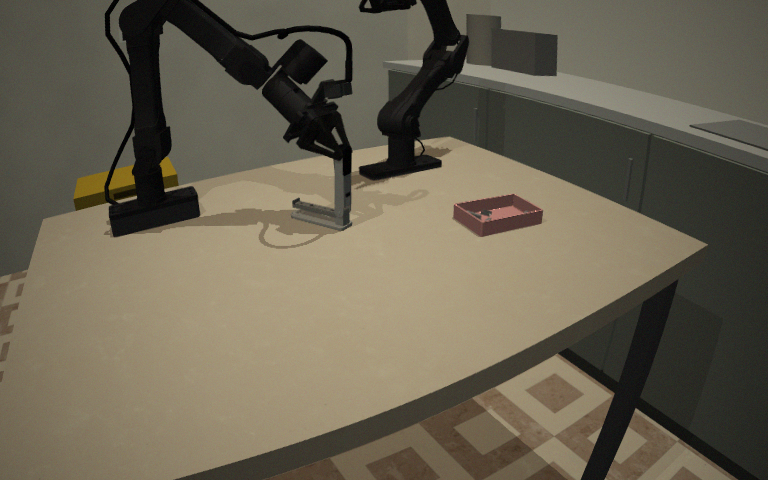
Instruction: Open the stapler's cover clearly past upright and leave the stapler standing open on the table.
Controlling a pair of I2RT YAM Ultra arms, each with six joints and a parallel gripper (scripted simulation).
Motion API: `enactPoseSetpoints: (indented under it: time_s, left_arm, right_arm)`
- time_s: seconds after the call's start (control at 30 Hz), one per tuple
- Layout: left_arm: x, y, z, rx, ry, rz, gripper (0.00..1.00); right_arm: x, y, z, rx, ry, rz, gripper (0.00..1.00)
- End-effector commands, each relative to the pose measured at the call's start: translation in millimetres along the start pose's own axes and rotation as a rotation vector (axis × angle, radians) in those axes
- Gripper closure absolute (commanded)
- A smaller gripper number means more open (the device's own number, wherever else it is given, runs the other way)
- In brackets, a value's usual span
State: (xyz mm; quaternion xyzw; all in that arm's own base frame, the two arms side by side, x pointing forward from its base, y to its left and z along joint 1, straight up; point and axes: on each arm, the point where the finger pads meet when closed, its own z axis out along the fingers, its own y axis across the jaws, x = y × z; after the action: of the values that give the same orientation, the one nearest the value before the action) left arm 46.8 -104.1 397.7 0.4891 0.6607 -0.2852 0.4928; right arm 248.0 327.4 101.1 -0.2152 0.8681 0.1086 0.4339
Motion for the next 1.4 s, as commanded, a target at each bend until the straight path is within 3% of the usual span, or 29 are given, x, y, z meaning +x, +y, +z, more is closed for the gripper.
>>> enactPoseSetpoints:
  time_s: [0.0,0.73,1.2,1.27,1.37]
  left_arm:
    - [-6.7,0.5,-2.1,0.002,-0.013,-0.003,0.42]
    - [-6.7,0.5,-2.1,0.002,-0.013,-0.003,0.42]
    - [-6.7,0.5,-2.1,0.002,-0.013,-0.003,0.42]
    - [-6.7,0.5,-2.1,0.002,-0.013,-0.003,0.42]
    - [-6.7,0.5,-2.1,0.002,-0.013,-0.003,0.42]
  right_arm:
    - [-4.2,0.7,4.0,-0.003,0.071,0.012,0.82]
    - [-14.4,0.1,26.8,-0.008,0.312,0.005,0.82]
    - [-14.3,1.2,27.0,-0.01,0.319,0.003,0.82]
    - [-14.3,1.2,27.0,-0.01,0.319,0.003,0.6]
    - [-24.1,1.2,20.4,-0.02,0.295,0.012,0.56]
